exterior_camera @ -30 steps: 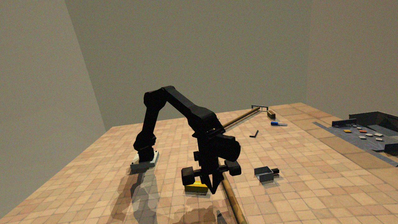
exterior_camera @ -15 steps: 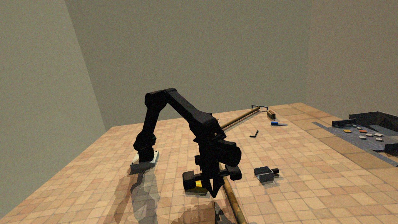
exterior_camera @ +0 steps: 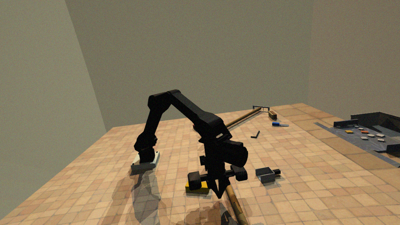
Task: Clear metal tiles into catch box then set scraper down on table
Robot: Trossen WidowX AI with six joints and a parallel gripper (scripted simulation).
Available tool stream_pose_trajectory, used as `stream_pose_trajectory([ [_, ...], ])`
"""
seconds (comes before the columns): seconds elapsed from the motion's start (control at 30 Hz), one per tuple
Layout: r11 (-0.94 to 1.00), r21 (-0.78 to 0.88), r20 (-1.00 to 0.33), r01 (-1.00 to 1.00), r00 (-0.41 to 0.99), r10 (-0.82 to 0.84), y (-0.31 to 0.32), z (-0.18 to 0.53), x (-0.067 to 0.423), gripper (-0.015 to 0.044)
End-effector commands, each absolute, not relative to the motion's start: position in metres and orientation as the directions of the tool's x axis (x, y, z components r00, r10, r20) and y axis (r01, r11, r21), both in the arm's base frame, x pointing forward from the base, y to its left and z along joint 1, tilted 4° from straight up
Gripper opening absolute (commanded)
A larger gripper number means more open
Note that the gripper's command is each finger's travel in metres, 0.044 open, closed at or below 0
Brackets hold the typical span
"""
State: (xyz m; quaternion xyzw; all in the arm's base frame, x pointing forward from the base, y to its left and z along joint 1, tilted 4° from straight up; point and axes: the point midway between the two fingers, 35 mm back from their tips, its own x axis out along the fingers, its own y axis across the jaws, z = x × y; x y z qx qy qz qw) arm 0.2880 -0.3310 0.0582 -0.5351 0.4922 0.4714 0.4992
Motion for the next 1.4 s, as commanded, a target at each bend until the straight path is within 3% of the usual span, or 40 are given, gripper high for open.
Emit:
stream_pose_trajectory([
  [0.0,-0.013,-0.077,-0.995,-0.997,0.078,-0.061,-0.333,0.061,0.293,0.0],
  [1.37,-0.014,-0.085,-0.994,-0.996,0.086,-0.066,-0.336,0.066,0.334,0.0],
])
